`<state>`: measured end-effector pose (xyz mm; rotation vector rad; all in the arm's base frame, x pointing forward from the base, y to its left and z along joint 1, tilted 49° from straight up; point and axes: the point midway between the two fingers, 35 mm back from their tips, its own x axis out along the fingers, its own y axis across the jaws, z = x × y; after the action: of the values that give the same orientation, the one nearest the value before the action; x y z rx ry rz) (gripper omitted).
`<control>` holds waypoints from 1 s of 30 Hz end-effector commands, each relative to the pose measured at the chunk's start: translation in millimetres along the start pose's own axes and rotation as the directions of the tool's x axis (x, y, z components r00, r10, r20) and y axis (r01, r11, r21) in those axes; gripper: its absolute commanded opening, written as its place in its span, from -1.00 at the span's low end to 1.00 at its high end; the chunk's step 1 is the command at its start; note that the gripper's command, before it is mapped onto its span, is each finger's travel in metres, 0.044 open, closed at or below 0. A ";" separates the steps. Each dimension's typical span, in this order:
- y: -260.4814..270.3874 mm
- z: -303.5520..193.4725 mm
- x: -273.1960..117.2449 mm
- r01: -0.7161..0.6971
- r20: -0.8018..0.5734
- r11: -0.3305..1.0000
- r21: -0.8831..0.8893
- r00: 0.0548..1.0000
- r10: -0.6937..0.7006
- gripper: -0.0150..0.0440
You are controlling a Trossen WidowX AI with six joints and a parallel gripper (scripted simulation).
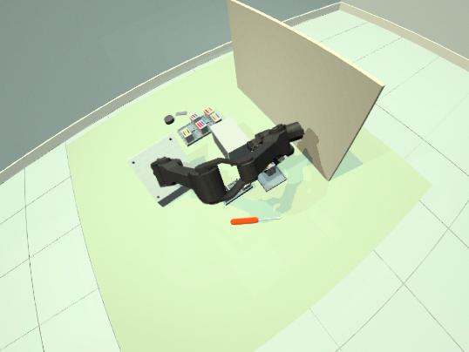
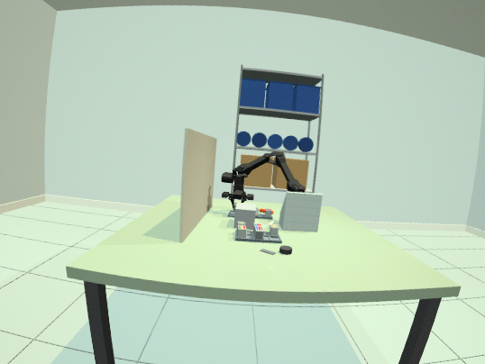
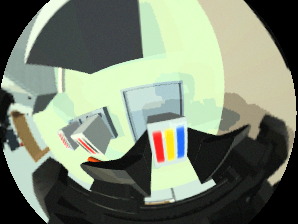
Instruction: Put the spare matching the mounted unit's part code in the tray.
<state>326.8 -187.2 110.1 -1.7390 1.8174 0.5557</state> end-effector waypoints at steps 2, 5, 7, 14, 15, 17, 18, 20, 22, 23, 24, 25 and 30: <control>2.5 0.9 5.5 -0.002 0.002 1.000 -0.006 1.000 0.003 -0.49; 3.2 0.6 7.9 -0.003 0.001 1.000 -0.006 1.000 0.003 -0.49; 3.3 0.5 8.5 -0.003 0.001 1.000 -0.006 1.000 0.003 -0.49; 1.6 -0.8 5.8 -0.001 -0.003 1.000 0.000 1.000 0.001 0.13; 1.6 -0.8 5.8 -0.001 -0.003 1.000 0.000 1.000 0.001 0.22; 1.6 -0.8 5.8 -0.001 -0.003 1.000 0.000 1.000 0.001 0.40; 1.6 -0.8 5.8 -0.001 -0.003 1.000 0.000 1.000 0.001 0.49; 1.6 -0.8 5.8 -0.001 -0.003 1.000 0.000 1.000 0.001 0.67; 1.6 -0.8 5.8 -0.001 -0.003 1.000 0.000 1.000 0.001 0.84; 1.6 -0.8 5.8 -0.001 -0.003 1.000 0.000 1.000 0.001 0.93; 1.6 -0.8 5.8 -0.001 -0.003 1.000 0.000 1.000 0.001 1.00; 1.1 -0.4 3.0 -0.001 -0.002 1.000 0.000 1.000 0.001 1.00; -1.1 2.8 -74.3 -0.004 0.011 1.000 -0.005 1.000 0.004 1.00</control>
<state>324.3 -166.6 122.3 -1.7181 1.8322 0.5857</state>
